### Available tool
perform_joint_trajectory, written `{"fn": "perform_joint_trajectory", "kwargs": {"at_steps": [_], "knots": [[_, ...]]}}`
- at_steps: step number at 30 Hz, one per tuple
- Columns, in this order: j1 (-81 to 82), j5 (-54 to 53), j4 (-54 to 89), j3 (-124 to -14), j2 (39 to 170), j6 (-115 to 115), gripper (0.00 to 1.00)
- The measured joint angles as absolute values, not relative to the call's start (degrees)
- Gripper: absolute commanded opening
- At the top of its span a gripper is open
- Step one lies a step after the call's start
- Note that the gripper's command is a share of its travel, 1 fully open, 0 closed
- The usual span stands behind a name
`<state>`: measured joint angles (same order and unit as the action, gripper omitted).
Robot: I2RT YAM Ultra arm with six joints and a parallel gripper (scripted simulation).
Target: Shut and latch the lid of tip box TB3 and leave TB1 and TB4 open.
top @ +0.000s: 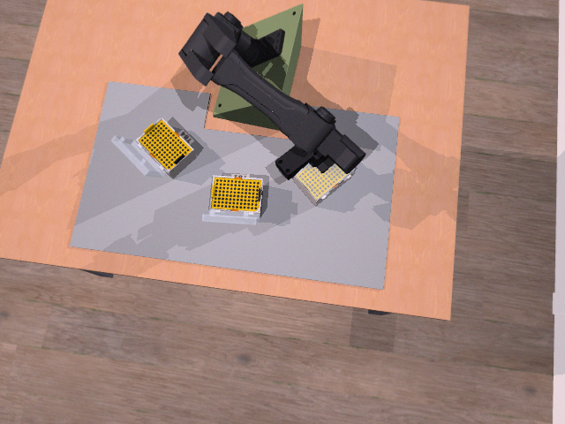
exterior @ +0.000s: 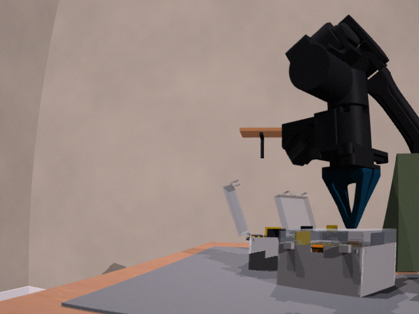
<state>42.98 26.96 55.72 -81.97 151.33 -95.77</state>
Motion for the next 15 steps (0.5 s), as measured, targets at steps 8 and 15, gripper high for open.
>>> {"fn": "perform_joint_trajectory", "kwargs": {"at_steps": [8,15], "knots": [[43.4,26.6,57.4,-83.7,150.6,-96.6,0.00],[44.1,26.2,59.3,-84.8,150.3,-97.1,0.00]]}}
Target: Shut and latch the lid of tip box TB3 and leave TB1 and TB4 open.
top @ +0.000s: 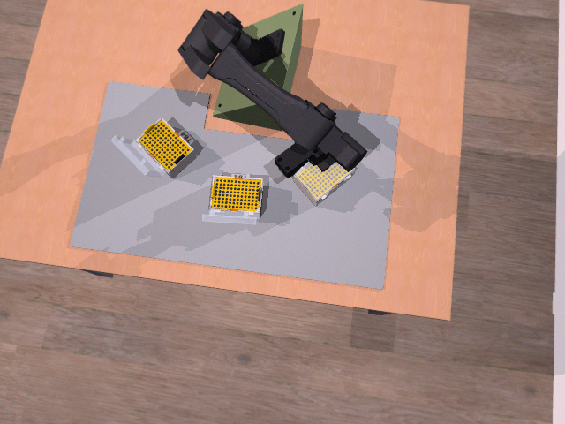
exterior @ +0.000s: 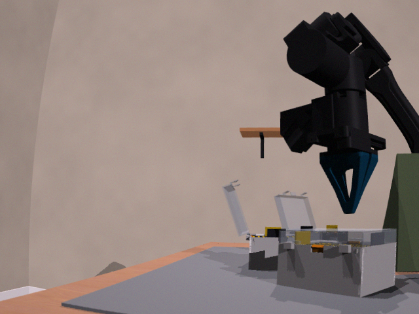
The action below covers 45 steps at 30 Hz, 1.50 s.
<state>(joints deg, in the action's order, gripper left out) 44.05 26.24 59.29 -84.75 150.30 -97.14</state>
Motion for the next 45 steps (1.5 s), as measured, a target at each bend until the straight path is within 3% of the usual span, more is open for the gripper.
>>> {"fn": "perform_joint_trajectory", "kwargs": {"at_steps": [45], "knots": [[46.2,25.2,66.2,-89.2,149.2,-99.0,0.00]]}}
